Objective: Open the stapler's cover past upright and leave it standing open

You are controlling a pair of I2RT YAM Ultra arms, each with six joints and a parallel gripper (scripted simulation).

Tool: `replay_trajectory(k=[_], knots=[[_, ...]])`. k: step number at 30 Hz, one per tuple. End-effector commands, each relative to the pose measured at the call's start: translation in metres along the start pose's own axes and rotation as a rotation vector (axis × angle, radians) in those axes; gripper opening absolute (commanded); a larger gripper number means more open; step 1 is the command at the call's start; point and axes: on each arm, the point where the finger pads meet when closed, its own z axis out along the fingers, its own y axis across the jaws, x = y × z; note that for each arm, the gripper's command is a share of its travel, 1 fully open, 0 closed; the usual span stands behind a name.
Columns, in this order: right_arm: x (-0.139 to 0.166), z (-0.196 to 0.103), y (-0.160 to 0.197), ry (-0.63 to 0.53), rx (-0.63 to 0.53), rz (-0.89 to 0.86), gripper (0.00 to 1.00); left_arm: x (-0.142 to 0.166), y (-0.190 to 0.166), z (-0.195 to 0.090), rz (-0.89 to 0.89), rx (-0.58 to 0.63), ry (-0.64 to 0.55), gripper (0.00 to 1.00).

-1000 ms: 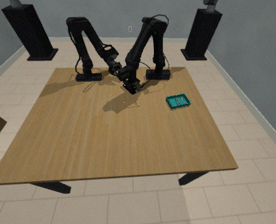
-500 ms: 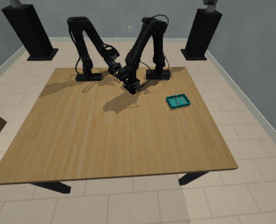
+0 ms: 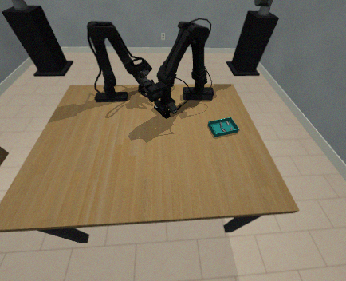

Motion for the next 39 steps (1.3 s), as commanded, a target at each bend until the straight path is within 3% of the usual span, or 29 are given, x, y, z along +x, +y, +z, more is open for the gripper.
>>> replay_trajectory(k=[1, 39], knots=[[0.004, 0.008, -0.005, -0.004, -0.004, -0.025, 0.5, 0.0, -0.001, -0.001, -0.005, 0.008, 0.001, 0.33], [0.0, 0.049, -0.002, -0.012, -0.008, -0.015, 0.5, 0.0, -0.001, -0.001, -0.005, 0.008, 0.001, 0.33]])
